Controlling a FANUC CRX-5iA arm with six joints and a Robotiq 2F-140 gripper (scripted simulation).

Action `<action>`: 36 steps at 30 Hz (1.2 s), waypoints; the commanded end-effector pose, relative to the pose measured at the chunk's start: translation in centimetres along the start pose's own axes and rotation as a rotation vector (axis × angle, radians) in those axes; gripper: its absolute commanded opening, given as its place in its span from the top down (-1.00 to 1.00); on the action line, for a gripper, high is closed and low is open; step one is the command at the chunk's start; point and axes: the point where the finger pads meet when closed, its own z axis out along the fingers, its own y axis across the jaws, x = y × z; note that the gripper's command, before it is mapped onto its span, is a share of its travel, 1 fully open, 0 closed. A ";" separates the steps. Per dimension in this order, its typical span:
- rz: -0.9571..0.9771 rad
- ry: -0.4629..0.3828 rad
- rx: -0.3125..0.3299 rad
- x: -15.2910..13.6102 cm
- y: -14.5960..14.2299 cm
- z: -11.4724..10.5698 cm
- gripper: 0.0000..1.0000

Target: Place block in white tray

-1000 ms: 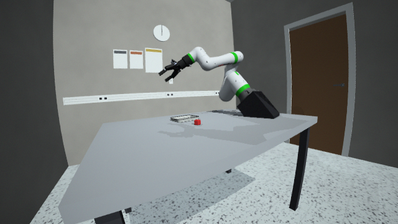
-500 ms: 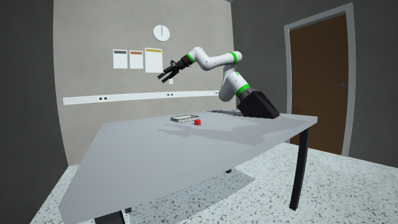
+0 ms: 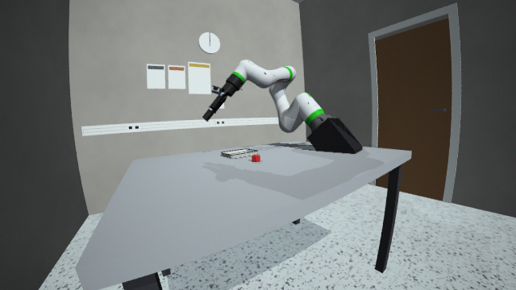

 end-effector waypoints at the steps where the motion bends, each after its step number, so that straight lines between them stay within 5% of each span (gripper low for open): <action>1: -0.075 -0.129 0.023 -2.4 -4.4 2.9 0.28; 4: -0.212 -0.265 0.057 -5.8 -8.2 3.4 0.28; 12: -0.362 -0.394 0.086 -11.1 -13.8 3.9 0.28; 15: -0.437 -0.453 0.097 -15.3 -17.8 3.9 0.28; 27: -0.803 -0.713 0.128 -28.0 -25.1 -0.5 0.28; 36: -0.816 -0.722 0.129 -28.6 -25.4 -0.8 0.28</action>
